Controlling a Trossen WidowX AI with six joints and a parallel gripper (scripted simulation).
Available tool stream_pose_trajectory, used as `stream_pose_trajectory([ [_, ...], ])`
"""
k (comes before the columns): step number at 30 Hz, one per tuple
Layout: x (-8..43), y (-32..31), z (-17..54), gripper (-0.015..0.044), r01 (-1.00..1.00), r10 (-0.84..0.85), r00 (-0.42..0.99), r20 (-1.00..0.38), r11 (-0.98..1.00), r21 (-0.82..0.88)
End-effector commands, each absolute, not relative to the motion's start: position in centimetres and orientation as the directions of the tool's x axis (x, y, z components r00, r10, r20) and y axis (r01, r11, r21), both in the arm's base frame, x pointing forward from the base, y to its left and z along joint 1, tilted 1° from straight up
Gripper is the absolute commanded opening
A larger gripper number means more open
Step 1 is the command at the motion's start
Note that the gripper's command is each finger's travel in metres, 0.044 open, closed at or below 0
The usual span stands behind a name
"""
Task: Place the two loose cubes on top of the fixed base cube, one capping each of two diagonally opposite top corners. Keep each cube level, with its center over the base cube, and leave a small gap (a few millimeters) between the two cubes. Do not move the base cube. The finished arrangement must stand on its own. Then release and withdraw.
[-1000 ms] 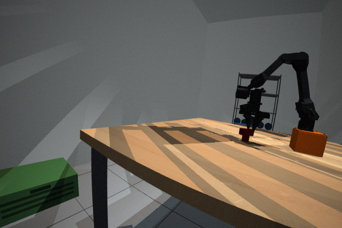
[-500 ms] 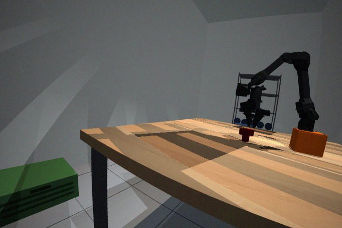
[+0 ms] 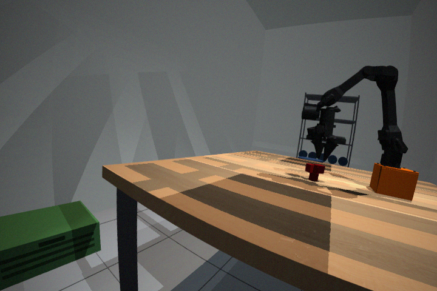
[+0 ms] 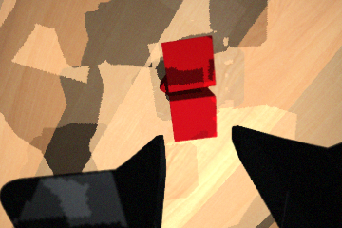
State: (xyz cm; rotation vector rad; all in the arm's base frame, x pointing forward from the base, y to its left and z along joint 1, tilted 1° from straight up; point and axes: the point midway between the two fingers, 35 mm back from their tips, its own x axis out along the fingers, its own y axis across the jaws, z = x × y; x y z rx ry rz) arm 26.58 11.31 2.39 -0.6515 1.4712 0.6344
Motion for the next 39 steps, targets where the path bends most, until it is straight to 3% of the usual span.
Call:
stream_pose_trajectory([
  [1, 26.9, 11.4, 3.2, 0.0205, -0.733, -0.002, 0.022, -1.0, 0.68, -0.017],
  [30, 26.8, 11.4, 5.0, 0.0205, -0.733, -0.002, 0.022, -1.0, 0.68, -0.017],
  [37, 26.7, 11.4, 5.6, 0.0389, -0.733, -0.006, 0.014, -1.0, 0.68, -0.014],
  [39, 26.7, 11.4, 5.7, 0.04, -0.733, -0.006, 0.014, -1.0, 0.68, -0.014],
])
